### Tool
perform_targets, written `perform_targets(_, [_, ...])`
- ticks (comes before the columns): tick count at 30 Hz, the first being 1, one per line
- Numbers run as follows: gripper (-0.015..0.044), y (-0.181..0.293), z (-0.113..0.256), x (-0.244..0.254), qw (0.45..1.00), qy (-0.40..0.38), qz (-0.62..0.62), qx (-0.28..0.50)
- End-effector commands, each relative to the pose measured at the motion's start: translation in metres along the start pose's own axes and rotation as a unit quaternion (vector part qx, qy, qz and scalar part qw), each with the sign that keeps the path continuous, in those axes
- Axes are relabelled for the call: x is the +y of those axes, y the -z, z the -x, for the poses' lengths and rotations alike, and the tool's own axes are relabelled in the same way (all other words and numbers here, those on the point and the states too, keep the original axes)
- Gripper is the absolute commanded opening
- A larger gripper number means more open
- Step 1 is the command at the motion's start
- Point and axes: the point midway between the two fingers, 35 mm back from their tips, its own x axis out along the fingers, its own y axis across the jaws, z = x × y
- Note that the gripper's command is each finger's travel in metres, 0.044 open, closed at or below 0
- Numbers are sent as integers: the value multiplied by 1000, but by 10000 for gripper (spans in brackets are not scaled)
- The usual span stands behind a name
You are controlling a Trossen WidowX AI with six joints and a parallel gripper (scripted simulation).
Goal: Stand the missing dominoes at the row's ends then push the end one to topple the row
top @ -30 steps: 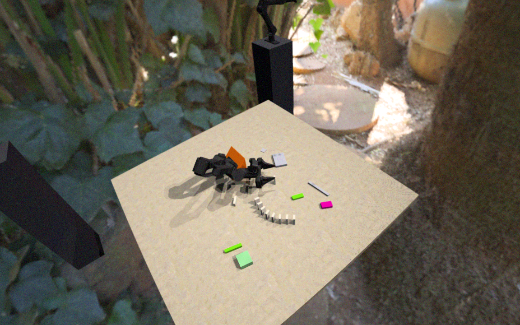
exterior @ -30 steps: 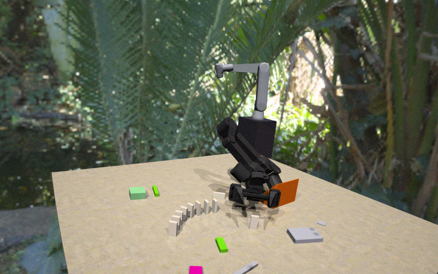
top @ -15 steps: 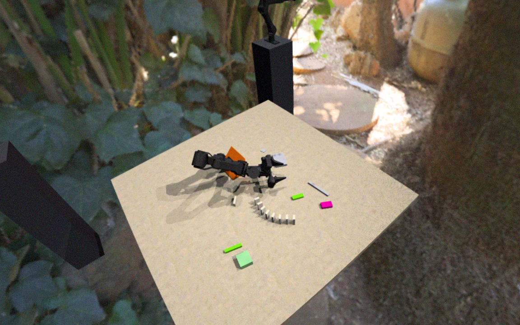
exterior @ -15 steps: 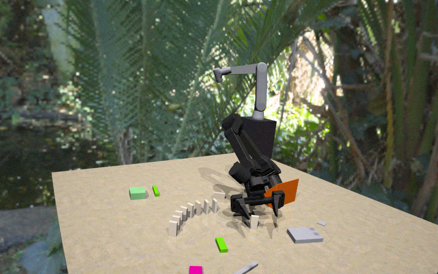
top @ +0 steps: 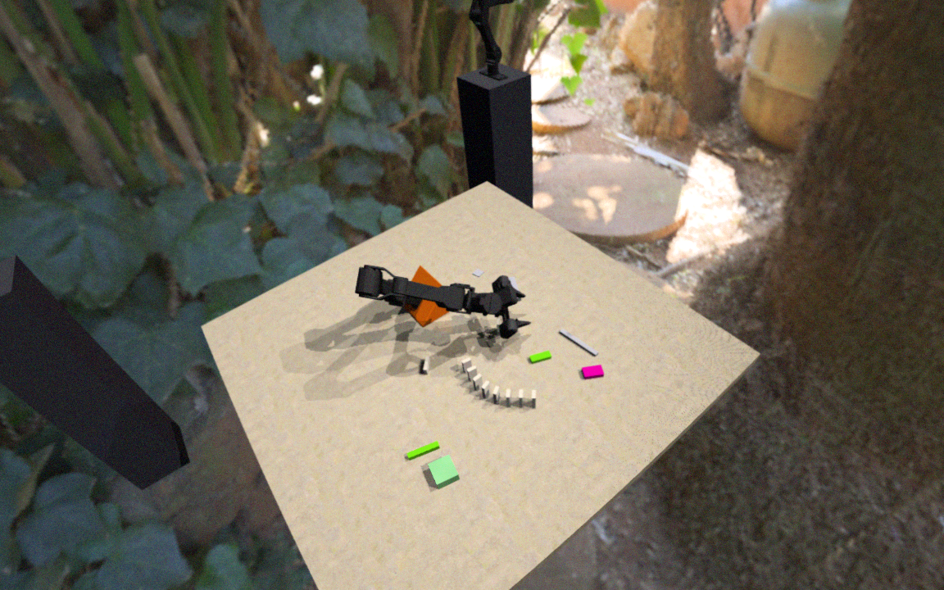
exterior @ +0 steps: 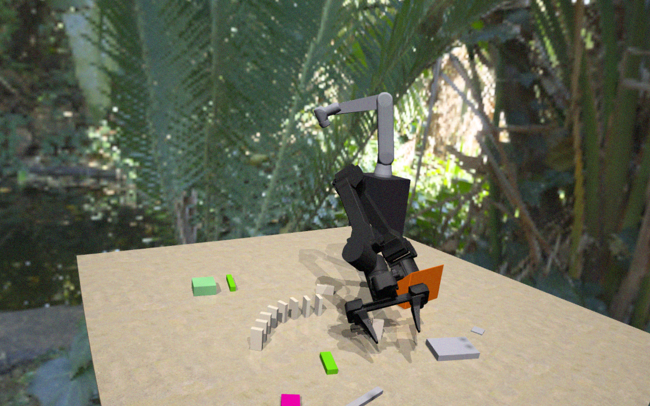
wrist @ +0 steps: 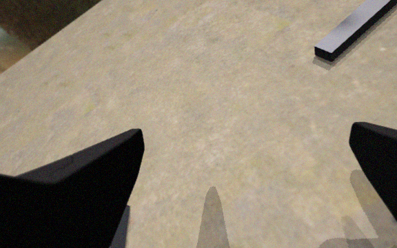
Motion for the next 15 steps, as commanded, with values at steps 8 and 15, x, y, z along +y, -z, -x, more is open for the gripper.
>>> perform_targets(8, [440,-14,25,5,946,88,-38,310])
perform_targets(15, [440,-20,50,5,913,134,-22,384])
